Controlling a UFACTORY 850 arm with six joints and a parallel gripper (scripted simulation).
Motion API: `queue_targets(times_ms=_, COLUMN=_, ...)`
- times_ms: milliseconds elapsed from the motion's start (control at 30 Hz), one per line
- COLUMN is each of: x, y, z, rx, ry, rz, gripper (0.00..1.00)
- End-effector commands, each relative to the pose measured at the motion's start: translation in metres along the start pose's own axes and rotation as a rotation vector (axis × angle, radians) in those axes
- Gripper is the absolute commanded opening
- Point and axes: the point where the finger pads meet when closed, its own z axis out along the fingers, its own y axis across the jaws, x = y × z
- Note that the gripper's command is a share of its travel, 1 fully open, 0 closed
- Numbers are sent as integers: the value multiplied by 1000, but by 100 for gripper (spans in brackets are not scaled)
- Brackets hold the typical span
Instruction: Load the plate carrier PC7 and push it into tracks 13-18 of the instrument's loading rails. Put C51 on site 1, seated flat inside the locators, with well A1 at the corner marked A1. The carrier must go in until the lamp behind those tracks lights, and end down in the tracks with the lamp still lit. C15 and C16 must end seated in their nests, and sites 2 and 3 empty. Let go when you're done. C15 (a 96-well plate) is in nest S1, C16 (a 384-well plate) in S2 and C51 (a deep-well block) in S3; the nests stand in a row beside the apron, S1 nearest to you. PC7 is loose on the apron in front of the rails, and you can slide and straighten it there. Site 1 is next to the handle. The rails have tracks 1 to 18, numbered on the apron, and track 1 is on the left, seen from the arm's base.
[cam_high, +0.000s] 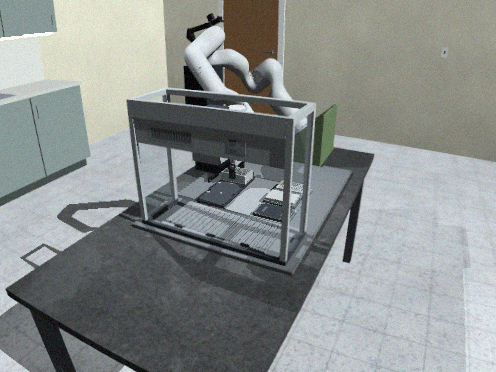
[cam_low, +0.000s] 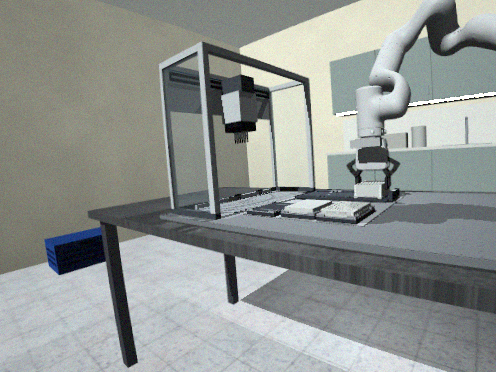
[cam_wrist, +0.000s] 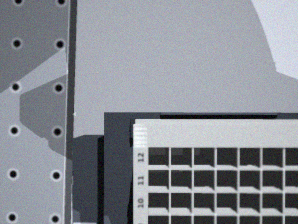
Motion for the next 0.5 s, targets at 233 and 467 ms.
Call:
queue_targets(times_ms=233, x=0, y=1, z=0, rx=-1, ry=0, rz=0, gripper=0)
queue_targets(times_ms=467, x=0, y=1, z=0, rx=-1, ry=0, rz=0, gripper=100)
